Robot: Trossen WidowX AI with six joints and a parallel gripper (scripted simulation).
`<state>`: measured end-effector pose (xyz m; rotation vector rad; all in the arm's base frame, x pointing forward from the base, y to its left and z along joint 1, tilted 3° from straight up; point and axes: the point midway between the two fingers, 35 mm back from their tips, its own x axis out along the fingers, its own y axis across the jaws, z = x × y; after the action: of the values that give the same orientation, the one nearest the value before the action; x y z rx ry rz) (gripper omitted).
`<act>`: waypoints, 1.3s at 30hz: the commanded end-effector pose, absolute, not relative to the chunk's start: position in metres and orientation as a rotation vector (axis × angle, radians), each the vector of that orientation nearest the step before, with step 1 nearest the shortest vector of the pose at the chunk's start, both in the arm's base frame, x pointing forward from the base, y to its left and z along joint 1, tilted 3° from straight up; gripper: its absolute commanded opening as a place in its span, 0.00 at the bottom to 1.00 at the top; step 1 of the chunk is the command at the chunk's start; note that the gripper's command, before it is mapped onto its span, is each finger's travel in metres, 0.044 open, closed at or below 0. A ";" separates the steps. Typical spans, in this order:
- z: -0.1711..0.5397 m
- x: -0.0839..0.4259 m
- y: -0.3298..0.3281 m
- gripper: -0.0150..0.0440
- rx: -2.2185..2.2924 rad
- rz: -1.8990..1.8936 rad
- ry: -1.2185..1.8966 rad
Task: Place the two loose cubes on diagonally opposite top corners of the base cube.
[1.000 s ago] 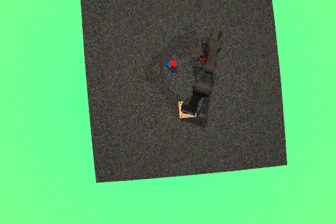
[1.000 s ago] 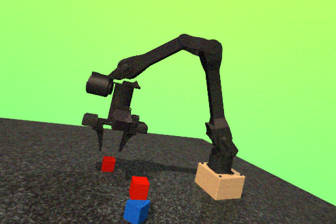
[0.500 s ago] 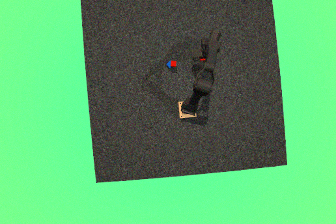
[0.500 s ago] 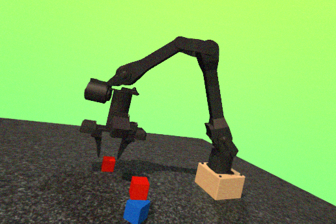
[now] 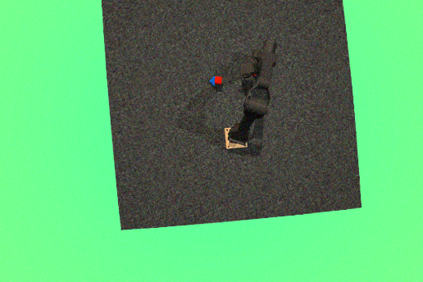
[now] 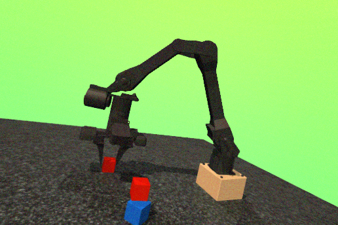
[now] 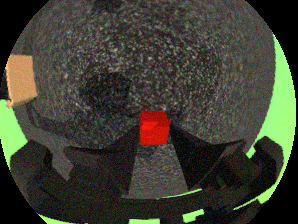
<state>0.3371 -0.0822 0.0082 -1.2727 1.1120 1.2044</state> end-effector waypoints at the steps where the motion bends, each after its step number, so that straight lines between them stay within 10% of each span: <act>1: 0.006 0.335 -0.082 0.43 -1.272 1.207 1.119; 39: 0.086 0.336 -0.086 0.43 -1.267 1.190 1.118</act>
<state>0.3360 -0.0862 0.0757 -1.2570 1.1230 1.1876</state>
